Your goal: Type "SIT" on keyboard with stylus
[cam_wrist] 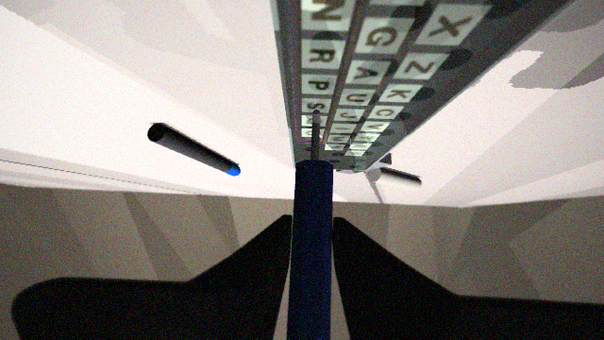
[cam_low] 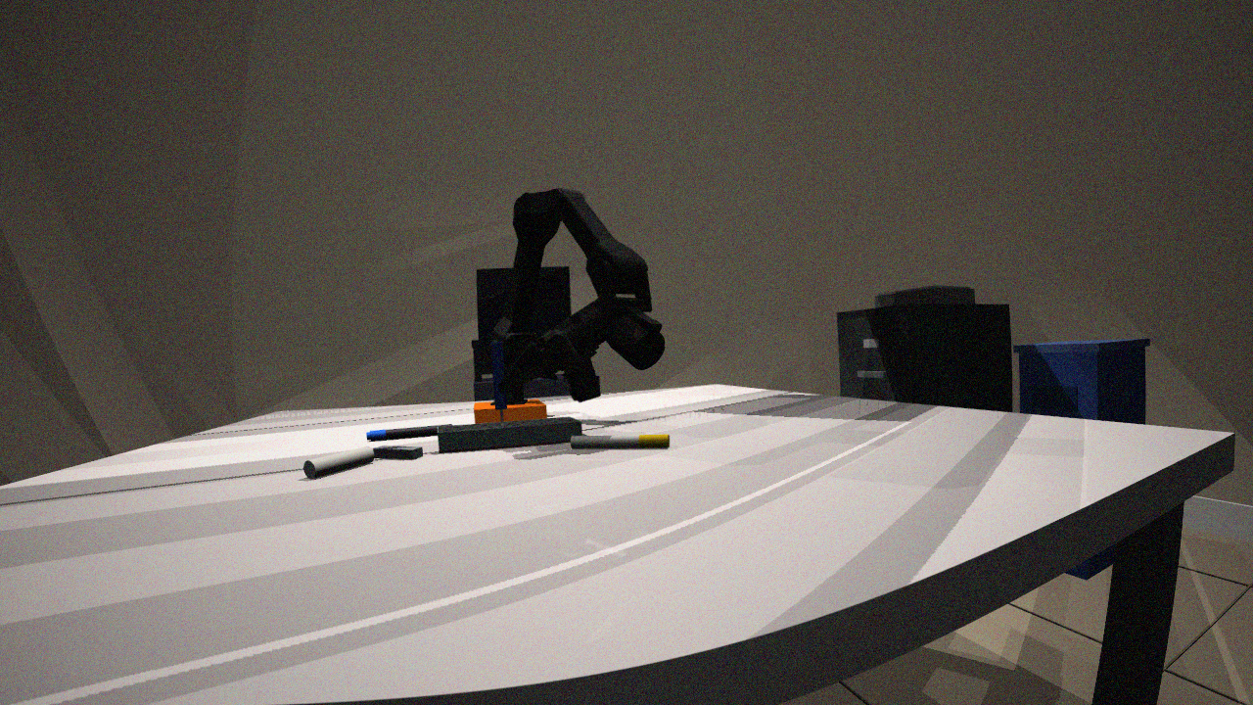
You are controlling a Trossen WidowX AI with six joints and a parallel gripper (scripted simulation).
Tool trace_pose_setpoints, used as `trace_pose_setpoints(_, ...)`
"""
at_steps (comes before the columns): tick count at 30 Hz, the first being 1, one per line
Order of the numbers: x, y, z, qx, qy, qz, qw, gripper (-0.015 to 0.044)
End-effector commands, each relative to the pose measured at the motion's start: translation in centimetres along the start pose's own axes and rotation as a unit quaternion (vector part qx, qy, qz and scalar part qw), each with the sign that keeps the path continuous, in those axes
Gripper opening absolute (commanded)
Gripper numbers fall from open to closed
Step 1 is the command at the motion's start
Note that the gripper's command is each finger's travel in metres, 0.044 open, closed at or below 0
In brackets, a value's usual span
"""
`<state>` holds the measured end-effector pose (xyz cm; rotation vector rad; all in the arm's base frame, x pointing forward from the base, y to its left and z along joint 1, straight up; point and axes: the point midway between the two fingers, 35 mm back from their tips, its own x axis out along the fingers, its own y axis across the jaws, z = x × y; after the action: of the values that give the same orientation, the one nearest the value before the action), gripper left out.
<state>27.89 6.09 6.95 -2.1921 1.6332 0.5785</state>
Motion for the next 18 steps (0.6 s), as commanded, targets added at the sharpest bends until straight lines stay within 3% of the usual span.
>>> trace_pose_setpoints(1,0.19,0.11,0.19,-0.004,0.002,0.000,1.000,0.0081)
trace_pose_setpoints(18,0.37,0.11,0.50,-0.004,0.002,0.000,1.000,0.0081)
